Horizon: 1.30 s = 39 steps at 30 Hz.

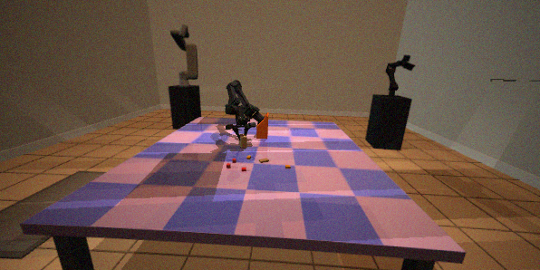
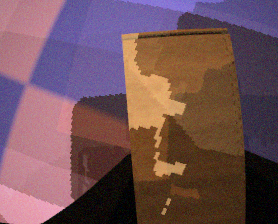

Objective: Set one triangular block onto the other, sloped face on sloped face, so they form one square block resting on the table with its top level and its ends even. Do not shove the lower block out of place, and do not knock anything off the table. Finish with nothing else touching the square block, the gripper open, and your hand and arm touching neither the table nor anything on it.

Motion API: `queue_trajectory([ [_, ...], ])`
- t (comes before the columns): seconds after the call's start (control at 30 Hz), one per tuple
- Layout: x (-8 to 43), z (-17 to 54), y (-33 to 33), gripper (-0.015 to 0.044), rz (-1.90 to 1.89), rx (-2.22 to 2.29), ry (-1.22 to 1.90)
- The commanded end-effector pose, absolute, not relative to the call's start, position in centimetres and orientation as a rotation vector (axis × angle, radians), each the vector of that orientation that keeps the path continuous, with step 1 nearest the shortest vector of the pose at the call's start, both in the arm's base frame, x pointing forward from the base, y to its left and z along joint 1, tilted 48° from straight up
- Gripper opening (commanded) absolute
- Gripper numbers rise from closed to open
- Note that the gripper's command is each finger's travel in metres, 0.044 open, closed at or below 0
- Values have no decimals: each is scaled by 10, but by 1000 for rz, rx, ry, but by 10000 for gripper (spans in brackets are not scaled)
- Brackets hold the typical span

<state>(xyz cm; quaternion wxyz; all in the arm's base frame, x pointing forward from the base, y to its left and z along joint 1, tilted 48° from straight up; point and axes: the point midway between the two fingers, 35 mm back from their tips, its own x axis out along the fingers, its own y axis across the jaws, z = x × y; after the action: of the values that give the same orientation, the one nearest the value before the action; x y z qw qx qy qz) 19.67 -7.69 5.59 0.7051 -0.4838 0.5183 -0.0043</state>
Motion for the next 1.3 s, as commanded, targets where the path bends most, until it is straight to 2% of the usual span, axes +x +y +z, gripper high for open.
queue_trajectory([
  [0.0, 197, 55, -77, 0, -2, -1076, 1151],
  [0.43, 197, 55, -77, 0, -3, -1077, 1153],
  [1.0, 197, 55, -77, 440, -9, -1076, 1153],
  [1.27, 197, 56, -76, 440, -8, -1074, 1153],
])
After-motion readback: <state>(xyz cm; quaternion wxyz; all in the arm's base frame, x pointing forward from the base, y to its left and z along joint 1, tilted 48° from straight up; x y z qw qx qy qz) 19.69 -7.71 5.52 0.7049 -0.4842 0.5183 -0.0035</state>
